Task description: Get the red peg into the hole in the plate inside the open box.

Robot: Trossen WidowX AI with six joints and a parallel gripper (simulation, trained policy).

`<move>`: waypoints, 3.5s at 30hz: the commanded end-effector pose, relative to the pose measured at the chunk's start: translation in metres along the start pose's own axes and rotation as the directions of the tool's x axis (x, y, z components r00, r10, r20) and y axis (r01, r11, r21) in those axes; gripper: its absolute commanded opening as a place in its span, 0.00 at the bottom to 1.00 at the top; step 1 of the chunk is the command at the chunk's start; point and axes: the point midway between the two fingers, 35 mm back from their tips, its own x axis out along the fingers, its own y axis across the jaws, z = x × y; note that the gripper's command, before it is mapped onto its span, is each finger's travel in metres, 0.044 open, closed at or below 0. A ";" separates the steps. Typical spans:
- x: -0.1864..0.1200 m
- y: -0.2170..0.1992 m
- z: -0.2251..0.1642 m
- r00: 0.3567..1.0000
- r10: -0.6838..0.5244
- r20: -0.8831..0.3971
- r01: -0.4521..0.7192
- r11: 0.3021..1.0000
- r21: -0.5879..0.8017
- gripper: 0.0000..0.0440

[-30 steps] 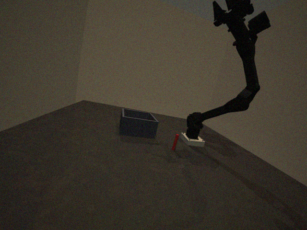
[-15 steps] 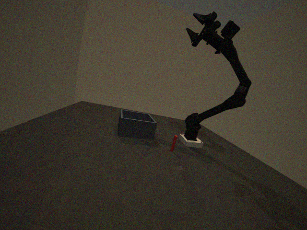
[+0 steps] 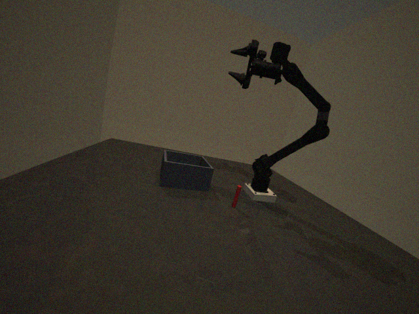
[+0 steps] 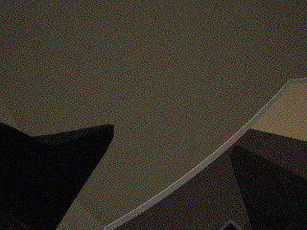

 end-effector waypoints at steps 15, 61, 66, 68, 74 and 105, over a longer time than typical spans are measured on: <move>0.041 -0.081 -0.128 0.839 -0.292 -0.459 0.367 0.927 0.081 1.00; -0.111 -0.125 -0.407 -0.037 -0.704 -0.710 0.478 0.611 -0.631 1.00; -0.118 -0.134 -0.430 -0.027 -0.710 -0.704 0.460 0.616 -0.640 1.00; -0.119 -0.138 -0.440 -0.019 -0.711 -0.702 0.453 0.620 -0.640 1.00; -0.122 -0.152 -0.464 0.011 -0.710 -0.704 0.430 0.639 -0.638 0.99; -0.102 -0.147 -0.450 0.076 -0.772 -0.632 0.370 0.610 -0.701 0.00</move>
